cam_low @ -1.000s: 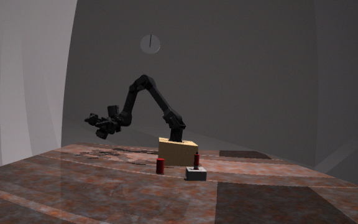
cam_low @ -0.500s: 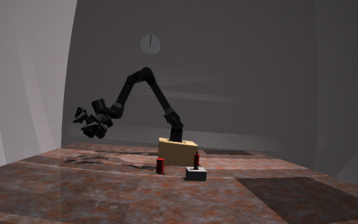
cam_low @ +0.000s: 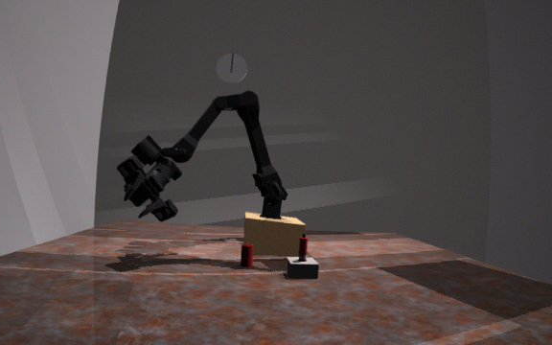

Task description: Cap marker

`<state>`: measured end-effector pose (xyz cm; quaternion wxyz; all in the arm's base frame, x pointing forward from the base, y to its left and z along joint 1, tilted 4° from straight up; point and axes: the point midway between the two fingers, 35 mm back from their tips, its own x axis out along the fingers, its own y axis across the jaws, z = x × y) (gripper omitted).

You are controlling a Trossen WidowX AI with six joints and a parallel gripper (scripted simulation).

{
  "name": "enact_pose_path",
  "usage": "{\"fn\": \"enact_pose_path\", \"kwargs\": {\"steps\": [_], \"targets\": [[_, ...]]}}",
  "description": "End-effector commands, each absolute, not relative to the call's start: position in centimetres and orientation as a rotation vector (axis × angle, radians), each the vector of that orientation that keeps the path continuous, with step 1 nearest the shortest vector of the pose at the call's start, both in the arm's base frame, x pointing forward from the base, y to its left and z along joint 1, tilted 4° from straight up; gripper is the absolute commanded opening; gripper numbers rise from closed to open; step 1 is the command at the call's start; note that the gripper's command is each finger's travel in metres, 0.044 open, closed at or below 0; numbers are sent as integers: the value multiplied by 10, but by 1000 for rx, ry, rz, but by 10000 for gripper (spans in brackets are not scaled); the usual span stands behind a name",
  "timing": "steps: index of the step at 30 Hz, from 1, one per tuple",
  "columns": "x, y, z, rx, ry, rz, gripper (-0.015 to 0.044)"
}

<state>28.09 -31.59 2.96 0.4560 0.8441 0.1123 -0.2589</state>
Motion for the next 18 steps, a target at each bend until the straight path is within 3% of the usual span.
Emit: {"fn": "enact_pose_path", "kwargs": {"steps": [1,9,18], "targets": [[308,-250,31,1745,582,-650,249],[310,-160,30,1244,984,-549,249],[269,-74,39,572,1386,-274,249]]}}
